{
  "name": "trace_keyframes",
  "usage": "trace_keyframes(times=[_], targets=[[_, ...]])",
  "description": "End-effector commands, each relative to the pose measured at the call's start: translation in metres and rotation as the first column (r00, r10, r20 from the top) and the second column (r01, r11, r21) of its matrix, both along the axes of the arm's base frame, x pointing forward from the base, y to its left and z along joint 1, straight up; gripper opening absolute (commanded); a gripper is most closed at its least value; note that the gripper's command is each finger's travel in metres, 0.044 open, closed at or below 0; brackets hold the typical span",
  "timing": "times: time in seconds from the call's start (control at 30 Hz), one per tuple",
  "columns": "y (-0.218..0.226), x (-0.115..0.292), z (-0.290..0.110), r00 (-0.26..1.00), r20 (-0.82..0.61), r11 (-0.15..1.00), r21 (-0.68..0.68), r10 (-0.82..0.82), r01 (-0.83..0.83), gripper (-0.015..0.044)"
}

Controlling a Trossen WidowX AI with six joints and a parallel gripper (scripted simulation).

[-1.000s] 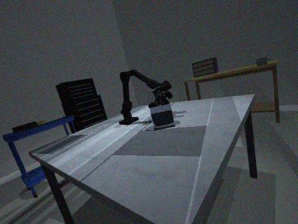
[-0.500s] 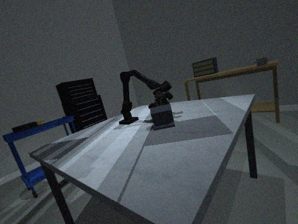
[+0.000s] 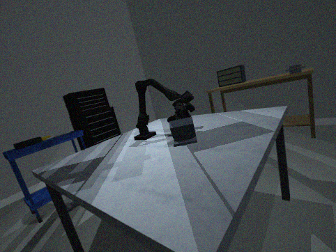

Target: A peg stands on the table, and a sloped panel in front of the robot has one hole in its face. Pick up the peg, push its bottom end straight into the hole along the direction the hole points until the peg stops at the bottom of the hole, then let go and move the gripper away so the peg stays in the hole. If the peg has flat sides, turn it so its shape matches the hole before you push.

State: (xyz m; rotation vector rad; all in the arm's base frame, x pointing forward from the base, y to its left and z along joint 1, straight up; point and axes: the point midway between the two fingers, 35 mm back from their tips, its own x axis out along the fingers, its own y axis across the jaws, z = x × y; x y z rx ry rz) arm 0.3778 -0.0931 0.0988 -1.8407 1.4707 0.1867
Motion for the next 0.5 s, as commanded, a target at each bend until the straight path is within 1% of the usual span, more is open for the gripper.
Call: trace_keyframes(times=[0.0, 0.33, 0.47], targets=[[0.0001, 0.0, 0.0001, 1.0, 0.0, 1.0, 0.0, 0.0, 0.0, 0.0184], [0.0036, -0.0008, 0.0019, 1.0, -0.001, 1.0, 0.002, 0.0, 0.0, 0.044], [0.0092, -0.0021, 0.0047, 1.0, -0.002, 1.0, 0.005, 0.0, 0.0, 0.044]])
